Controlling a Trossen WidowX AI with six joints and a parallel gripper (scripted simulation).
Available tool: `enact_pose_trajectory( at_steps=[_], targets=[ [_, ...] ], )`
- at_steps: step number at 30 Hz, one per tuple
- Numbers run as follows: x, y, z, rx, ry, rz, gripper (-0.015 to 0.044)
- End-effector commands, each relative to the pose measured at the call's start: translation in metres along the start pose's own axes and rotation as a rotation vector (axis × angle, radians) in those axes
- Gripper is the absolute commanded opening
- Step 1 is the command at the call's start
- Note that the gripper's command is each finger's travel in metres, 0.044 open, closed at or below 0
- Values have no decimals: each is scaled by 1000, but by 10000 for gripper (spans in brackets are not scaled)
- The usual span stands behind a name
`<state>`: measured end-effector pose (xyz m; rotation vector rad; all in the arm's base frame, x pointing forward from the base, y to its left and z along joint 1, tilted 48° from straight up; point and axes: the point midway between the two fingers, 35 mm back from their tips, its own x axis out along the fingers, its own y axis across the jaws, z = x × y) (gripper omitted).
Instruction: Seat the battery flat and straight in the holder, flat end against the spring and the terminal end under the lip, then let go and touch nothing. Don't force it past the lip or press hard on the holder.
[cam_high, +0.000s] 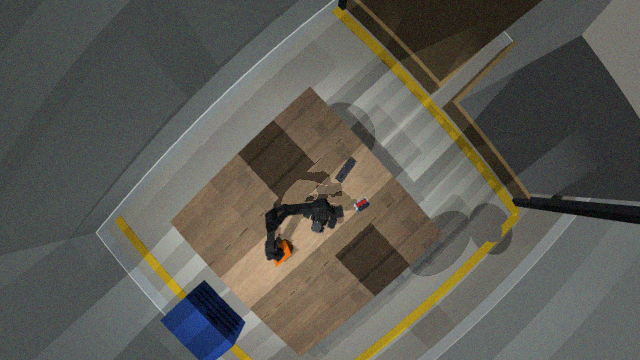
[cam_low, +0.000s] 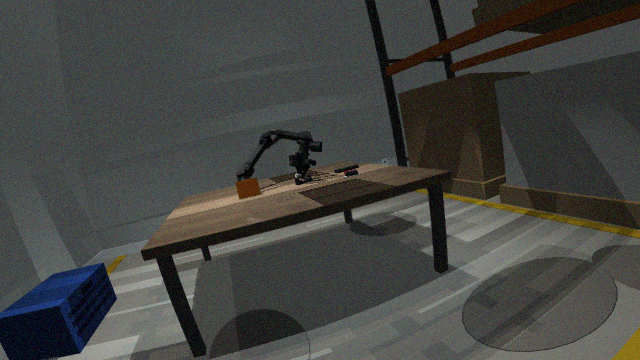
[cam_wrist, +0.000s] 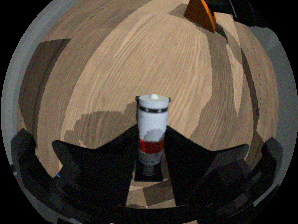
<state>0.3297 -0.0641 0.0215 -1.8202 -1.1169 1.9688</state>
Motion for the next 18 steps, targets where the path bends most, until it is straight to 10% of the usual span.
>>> enact_pose_trajectory(
  at_steps=[1,18],
  targets=[
    [1,0,-2,3,-31,1,83],
    [6,-1,-8,2,-141,-4,83]
  ],
)
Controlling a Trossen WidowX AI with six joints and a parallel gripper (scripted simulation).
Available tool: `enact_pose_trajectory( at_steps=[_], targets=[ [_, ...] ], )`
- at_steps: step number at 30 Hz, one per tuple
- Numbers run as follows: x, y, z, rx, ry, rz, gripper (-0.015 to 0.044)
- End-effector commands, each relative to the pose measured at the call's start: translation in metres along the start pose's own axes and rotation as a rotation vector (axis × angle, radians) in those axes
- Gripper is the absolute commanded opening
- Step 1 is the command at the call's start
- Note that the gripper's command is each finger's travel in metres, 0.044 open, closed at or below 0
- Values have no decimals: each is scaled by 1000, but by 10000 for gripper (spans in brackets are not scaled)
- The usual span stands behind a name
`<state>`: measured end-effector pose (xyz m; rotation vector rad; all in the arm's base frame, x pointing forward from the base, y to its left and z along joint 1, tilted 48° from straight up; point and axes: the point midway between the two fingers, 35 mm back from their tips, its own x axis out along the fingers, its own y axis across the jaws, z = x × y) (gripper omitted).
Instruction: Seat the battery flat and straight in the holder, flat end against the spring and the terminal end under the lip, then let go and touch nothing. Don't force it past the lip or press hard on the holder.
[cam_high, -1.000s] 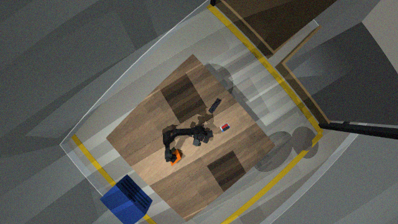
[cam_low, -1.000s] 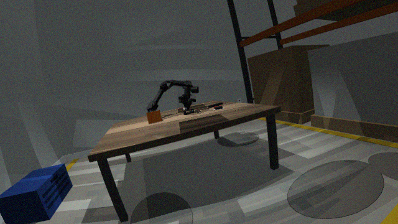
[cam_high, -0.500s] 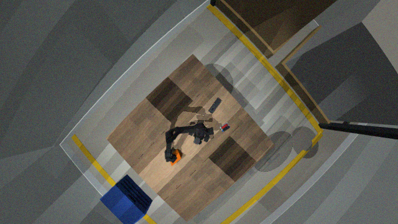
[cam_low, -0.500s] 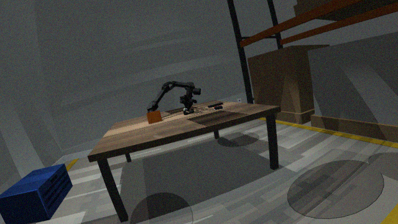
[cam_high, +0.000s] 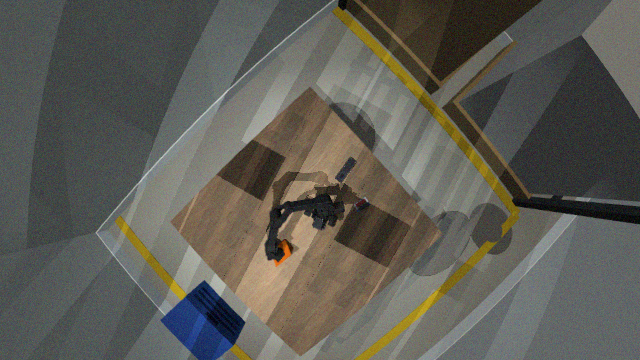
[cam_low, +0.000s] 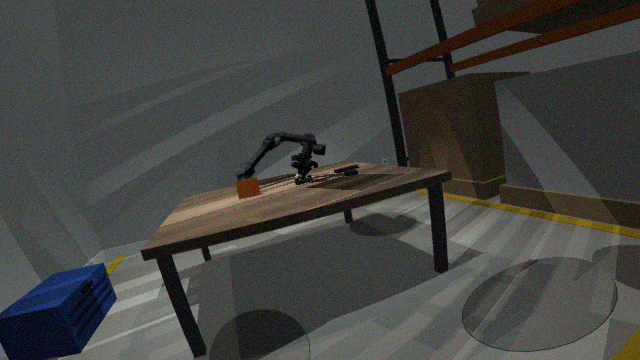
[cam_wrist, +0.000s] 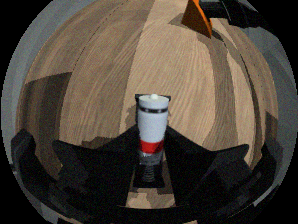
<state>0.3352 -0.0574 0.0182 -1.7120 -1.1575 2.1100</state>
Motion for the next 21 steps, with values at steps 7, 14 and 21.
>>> enact_pose_trajectory(
  at_steps=[7,14,21],
  targets=[
    [-1,0,-4,3,-12,-1,83],
    [-2,0,-9,4,-10,0,83],
    [-5,0,-14,4,-3,6,83]
  ],
)
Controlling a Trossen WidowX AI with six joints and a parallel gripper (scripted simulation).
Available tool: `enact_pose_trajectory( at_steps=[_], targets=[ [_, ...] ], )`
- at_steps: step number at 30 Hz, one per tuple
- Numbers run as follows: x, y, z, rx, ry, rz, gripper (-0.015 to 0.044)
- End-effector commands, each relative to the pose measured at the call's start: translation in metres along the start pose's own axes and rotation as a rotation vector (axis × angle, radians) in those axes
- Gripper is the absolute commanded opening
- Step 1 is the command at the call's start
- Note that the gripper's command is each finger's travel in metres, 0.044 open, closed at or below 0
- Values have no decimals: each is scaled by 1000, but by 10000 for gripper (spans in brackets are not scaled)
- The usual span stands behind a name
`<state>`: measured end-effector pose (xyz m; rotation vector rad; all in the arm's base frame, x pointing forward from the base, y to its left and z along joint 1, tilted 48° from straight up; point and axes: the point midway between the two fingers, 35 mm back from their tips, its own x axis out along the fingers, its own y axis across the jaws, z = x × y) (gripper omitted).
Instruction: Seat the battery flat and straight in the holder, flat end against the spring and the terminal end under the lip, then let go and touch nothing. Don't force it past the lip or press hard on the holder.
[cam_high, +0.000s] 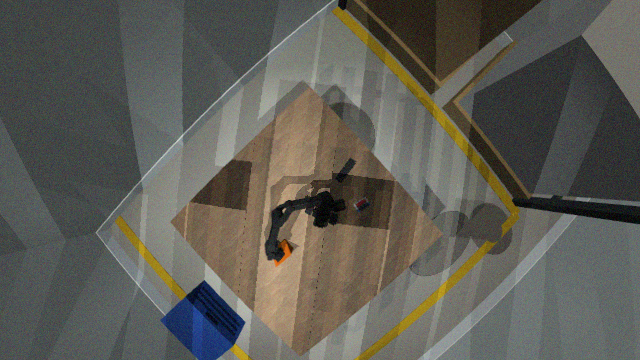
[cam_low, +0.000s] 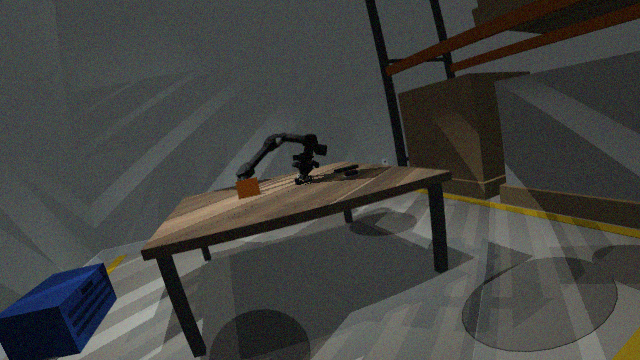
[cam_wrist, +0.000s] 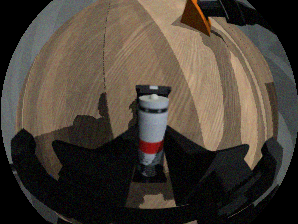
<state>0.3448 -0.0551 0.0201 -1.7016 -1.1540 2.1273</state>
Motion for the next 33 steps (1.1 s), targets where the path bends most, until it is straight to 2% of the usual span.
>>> enact_pose_trajectory(
  at_steps=[1,33],
  targets=[
    [-2,-1,-5,0,12,5,83],
    [-1,2,-11,10,133,20,83]
  ],
)
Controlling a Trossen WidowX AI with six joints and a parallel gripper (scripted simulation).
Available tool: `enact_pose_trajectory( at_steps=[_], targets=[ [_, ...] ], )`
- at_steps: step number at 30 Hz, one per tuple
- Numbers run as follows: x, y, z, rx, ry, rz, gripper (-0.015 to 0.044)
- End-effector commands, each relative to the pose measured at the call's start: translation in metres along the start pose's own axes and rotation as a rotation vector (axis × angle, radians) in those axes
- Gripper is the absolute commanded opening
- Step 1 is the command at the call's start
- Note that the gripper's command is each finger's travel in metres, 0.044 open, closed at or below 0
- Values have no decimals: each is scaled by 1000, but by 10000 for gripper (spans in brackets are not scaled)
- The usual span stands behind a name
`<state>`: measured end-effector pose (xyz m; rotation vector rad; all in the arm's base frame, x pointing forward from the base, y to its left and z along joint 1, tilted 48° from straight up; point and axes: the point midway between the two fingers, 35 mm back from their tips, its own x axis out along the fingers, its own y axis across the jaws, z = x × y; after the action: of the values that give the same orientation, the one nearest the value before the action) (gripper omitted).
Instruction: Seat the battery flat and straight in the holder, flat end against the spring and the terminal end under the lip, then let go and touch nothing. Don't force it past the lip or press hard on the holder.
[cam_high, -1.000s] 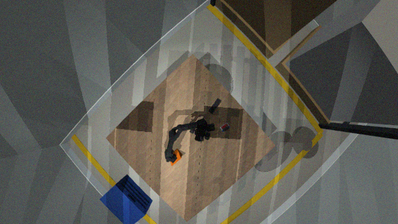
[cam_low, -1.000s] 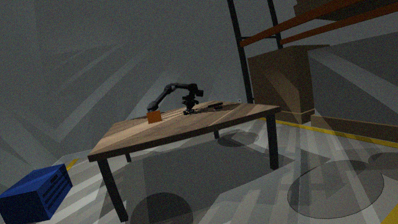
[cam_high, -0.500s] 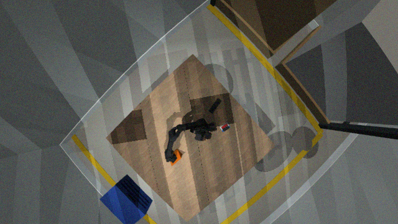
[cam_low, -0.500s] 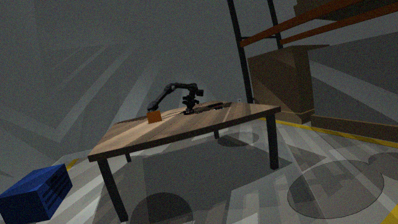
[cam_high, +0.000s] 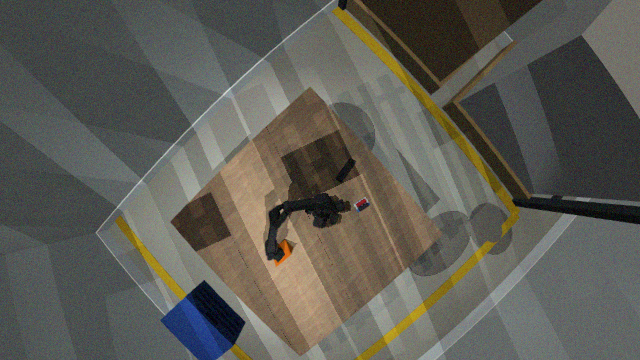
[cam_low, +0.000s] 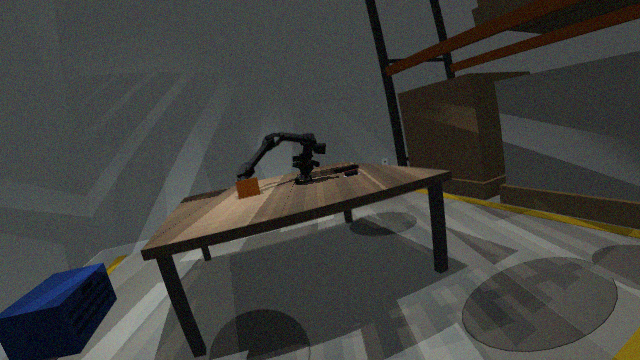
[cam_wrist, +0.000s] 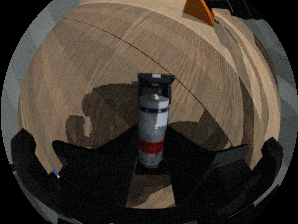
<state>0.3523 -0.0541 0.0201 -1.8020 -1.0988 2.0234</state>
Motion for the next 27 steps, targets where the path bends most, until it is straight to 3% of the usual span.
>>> enact_pose_trajectory(
  at_steps=[1,27],
  targets=[
    [1,1,-4,-1,33,2,83],
    [6,2,-2,6,161,6,83]
  ],
)
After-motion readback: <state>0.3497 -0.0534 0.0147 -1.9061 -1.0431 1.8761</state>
